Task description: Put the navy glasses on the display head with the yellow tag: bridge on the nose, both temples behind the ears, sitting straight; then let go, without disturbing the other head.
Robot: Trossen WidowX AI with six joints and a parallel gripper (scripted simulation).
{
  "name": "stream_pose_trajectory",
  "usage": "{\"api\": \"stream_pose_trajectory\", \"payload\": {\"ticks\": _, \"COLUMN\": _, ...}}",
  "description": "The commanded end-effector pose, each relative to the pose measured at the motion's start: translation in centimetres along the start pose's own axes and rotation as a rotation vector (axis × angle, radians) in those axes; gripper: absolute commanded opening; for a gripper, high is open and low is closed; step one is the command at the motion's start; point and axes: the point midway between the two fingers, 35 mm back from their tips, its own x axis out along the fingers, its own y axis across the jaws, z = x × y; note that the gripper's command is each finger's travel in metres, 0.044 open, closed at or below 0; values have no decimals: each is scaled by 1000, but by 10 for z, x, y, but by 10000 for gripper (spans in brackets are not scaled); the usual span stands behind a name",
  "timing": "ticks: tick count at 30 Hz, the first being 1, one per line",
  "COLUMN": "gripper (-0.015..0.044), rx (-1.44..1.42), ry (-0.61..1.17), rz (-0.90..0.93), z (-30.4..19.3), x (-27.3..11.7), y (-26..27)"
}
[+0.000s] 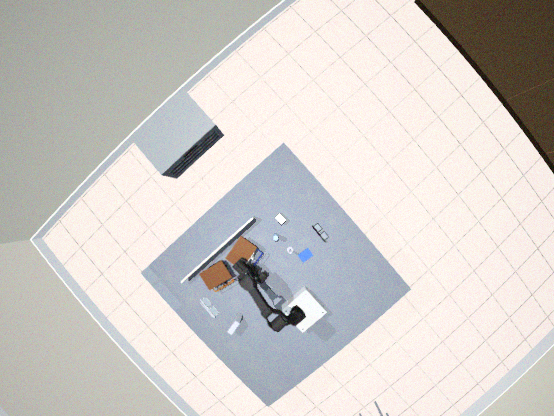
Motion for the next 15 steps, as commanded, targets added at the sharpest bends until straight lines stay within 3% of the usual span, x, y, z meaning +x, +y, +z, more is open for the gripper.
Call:
{"api": "stream_pose_trajectory", "payload": {"ticks": 1, "gripper": 0, "rx": 3, "ry": 3, "rz": -7, "z": 0, "x": -2, "y": -8}}
{"api": "stream_pose_trajectory", "payload": {"ticks": 15, "gripper": 0, "rx": 3, "ry": 3, "rz": -8, "z": 0, "x": -2, "y": -15}}
